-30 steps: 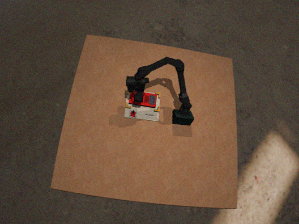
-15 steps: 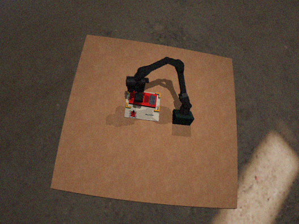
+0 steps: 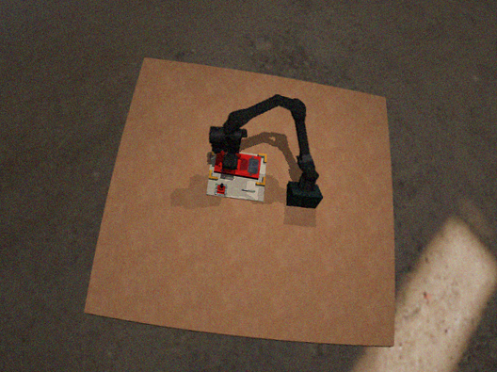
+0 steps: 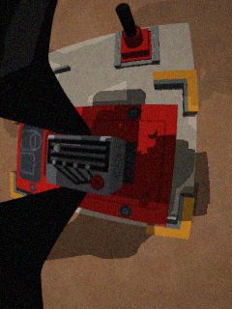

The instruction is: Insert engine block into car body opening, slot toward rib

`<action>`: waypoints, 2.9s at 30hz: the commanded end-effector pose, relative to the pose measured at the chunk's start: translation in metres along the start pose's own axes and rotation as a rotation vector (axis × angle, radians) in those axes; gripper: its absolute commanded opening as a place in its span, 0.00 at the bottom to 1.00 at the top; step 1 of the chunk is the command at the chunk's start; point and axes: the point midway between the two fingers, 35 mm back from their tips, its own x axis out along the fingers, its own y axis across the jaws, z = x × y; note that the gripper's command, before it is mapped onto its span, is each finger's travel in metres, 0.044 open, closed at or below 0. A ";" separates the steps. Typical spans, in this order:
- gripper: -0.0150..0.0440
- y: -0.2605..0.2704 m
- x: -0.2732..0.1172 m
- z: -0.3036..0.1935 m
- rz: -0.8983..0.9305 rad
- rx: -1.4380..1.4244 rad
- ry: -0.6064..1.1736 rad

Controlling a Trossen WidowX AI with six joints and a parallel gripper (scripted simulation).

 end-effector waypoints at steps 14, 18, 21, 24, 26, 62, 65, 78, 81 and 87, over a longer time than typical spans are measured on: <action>0.52 -0.001 0.002 0.001 -0.004 0.006 -0.002; 0.52 -0.001 0.003 0.001 -0.004 -0.001 -0.002; 0.52 -0.001 0.004 0.001 -0.004 -0.006 -0.002; 0.52 -0.001 0.004 0.001 -0.004 -0.007 -0.002; 0.52 -0.001 0.005 0.001 -0.004 -0.007 -0.002; 0.52 -0.001 0.013 0.001 -0.004 -0.004 -0.002; 0.52 -0.001 0.014 0.001 -0.004 -0.004 -0.002; 0.52 -0.001 0.017 0.001 -0.004 -0.004 -0.002; 0.52 -0.001 0.017 0.001 -0.004 -0.004 -0.002; 0.52 -0.001 0.019 0.001 -0.004 -0.004 -0.002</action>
